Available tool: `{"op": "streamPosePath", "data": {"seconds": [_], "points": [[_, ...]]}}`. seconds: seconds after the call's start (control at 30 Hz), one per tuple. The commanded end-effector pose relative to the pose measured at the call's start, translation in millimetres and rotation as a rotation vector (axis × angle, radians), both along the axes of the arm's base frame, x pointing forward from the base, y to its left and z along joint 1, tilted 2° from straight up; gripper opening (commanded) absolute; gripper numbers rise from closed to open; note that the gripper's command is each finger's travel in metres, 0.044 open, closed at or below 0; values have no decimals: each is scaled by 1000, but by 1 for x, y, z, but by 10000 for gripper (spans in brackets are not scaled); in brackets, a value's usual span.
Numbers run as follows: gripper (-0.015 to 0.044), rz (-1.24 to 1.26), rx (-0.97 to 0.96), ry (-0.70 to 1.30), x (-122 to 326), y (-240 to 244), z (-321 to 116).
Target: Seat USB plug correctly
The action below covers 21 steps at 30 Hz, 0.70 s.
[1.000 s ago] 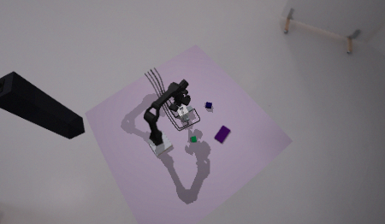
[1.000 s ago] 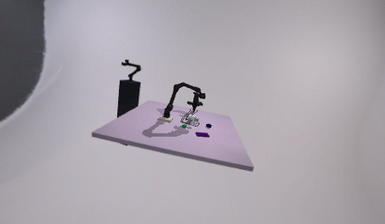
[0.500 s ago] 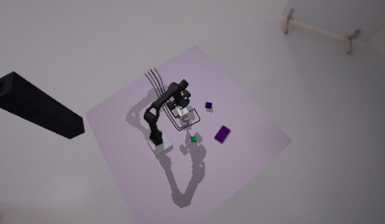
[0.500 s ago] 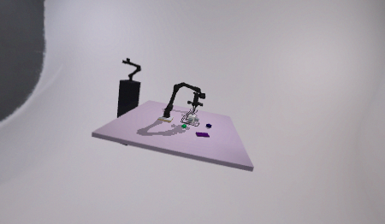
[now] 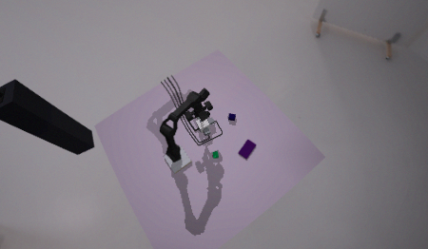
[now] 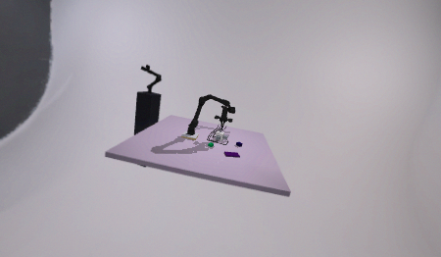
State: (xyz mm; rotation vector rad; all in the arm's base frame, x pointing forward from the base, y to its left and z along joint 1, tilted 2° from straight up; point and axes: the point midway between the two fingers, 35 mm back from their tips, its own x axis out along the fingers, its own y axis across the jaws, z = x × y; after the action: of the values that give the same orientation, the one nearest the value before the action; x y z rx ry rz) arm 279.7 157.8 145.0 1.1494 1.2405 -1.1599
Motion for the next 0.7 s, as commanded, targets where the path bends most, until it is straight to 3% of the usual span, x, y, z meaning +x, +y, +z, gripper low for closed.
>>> {"op": "streamPosePath", "data": {"seconds": [0.0,0.67], "points": [[0,-8,-1,2,0,0,-1],[0,-9,-8,-1,0,-1,-2]]}}
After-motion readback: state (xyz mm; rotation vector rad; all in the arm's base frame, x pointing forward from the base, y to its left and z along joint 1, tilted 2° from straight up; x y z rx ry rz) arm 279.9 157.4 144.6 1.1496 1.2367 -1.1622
